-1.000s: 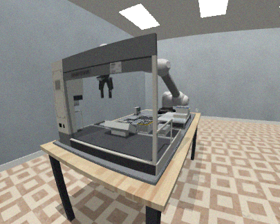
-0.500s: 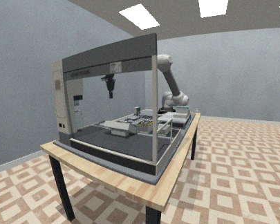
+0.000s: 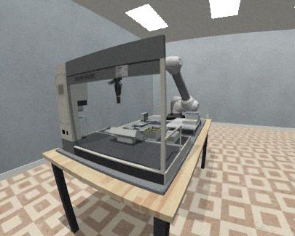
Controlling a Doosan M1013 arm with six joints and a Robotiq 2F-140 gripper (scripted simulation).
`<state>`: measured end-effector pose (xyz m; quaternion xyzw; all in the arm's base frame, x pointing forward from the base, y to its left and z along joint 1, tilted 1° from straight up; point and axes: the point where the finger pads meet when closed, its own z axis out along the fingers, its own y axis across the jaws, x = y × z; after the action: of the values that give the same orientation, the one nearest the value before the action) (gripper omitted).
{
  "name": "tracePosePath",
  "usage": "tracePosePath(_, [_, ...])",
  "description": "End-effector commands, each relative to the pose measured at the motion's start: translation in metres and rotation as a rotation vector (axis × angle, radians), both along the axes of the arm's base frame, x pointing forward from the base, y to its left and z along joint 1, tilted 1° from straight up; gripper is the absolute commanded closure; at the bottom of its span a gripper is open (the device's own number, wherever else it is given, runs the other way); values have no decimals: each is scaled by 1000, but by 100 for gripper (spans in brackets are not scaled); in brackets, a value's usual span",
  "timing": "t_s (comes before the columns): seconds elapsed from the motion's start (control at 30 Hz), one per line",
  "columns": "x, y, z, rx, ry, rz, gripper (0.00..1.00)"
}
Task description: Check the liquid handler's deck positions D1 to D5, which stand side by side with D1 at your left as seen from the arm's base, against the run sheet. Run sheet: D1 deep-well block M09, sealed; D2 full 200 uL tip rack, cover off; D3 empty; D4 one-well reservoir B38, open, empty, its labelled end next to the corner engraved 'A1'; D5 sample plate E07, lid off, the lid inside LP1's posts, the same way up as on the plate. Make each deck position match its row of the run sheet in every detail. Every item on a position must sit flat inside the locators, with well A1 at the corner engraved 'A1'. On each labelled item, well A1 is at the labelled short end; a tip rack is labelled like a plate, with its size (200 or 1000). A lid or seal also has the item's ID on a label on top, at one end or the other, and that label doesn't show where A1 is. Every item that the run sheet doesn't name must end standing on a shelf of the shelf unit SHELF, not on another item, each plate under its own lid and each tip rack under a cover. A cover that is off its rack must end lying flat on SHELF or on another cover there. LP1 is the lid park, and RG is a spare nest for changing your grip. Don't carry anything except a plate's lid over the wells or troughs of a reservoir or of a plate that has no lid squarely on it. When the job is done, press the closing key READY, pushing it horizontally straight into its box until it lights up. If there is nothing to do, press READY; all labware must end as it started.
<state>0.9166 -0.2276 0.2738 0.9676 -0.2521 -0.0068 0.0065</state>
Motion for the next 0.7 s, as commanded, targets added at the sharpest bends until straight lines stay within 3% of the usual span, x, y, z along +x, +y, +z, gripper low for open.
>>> tracePosePath(0.0, [-1,-2,6,-6,-9,-100,90])
tracePosePath(0.47, [-1,-2,6,-9,-11,-334,90])
tracePosePath(0.67, [-1,-2,6,-8,-11,-334,90])
